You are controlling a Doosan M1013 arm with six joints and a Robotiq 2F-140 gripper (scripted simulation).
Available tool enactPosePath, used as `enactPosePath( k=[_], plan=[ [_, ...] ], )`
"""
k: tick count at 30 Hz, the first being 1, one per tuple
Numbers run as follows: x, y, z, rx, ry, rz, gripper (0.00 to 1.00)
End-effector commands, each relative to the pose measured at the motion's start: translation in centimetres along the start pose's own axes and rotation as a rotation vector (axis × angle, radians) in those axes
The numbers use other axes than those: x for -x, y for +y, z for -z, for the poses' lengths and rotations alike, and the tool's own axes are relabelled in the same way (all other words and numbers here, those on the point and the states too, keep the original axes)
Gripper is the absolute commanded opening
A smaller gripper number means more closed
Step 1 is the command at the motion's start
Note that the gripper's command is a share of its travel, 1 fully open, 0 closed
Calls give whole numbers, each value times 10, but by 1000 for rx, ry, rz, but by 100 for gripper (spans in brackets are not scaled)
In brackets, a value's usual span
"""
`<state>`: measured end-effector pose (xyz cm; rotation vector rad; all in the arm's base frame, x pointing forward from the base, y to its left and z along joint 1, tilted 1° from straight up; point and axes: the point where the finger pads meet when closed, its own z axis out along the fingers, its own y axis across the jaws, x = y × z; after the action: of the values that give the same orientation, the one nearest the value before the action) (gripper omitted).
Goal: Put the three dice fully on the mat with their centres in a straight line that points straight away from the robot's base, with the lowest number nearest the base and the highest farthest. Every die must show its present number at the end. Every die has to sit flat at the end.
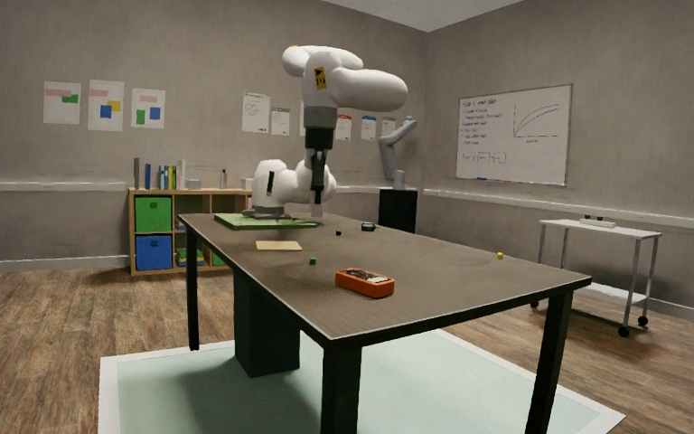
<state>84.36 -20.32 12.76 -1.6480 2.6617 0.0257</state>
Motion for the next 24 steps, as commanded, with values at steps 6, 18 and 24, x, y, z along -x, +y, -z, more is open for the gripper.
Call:
enactPosePath(
  k=[6, 18, 24],
  plan=[
    [-3, 0, 1, -3, -2, 3, 100],
    [-3, 0, 1, -3, -2, 53, 100],
    [-3, 0, -2, -3, -2, 272, 100]
  ],
)
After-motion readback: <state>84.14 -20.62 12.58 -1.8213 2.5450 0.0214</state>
